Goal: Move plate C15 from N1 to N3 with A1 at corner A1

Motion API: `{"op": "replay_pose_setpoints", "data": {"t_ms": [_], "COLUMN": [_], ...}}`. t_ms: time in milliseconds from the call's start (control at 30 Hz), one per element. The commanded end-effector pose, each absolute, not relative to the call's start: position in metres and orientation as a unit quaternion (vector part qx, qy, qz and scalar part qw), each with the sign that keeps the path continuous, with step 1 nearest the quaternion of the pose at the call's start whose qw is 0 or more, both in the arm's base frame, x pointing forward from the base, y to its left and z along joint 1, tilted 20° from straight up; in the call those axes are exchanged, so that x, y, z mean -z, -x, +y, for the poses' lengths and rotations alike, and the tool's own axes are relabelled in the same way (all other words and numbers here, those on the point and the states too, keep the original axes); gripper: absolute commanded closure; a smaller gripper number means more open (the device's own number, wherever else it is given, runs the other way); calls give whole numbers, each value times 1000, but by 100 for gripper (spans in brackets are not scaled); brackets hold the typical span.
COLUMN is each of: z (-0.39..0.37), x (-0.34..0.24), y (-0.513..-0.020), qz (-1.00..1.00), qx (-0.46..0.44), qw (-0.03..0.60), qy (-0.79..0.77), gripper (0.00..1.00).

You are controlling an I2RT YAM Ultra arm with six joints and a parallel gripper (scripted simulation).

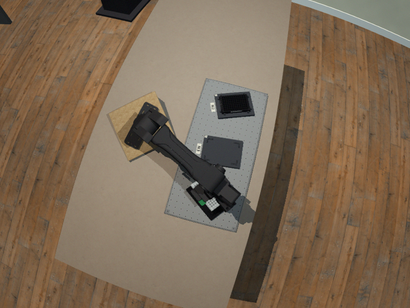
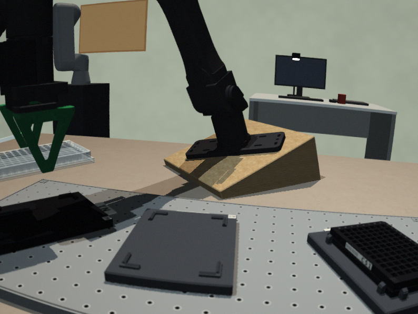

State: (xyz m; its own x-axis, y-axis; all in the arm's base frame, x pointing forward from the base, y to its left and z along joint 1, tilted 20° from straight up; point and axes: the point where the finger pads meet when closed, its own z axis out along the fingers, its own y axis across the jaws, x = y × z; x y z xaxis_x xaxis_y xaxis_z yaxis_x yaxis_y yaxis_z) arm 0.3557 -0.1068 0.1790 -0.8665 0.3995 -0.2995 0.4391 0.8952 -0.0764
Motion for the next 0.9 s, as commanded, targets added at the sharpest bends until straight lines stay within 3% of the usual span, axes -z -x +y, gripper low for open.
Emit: {"op": "replay_pose_setpoints", "data": {"t_ms": [0, 267, 867], "z": [-105, -105, -53], "x": [-211, -211, -183], "y": [-361, -361, -348], "qz": [956, 956, 981], "qx": [74, 74, 116], "qw": [186, 186, 146], "qy": [-216, -216, 49], "gripper": [100, 100, 100]}}
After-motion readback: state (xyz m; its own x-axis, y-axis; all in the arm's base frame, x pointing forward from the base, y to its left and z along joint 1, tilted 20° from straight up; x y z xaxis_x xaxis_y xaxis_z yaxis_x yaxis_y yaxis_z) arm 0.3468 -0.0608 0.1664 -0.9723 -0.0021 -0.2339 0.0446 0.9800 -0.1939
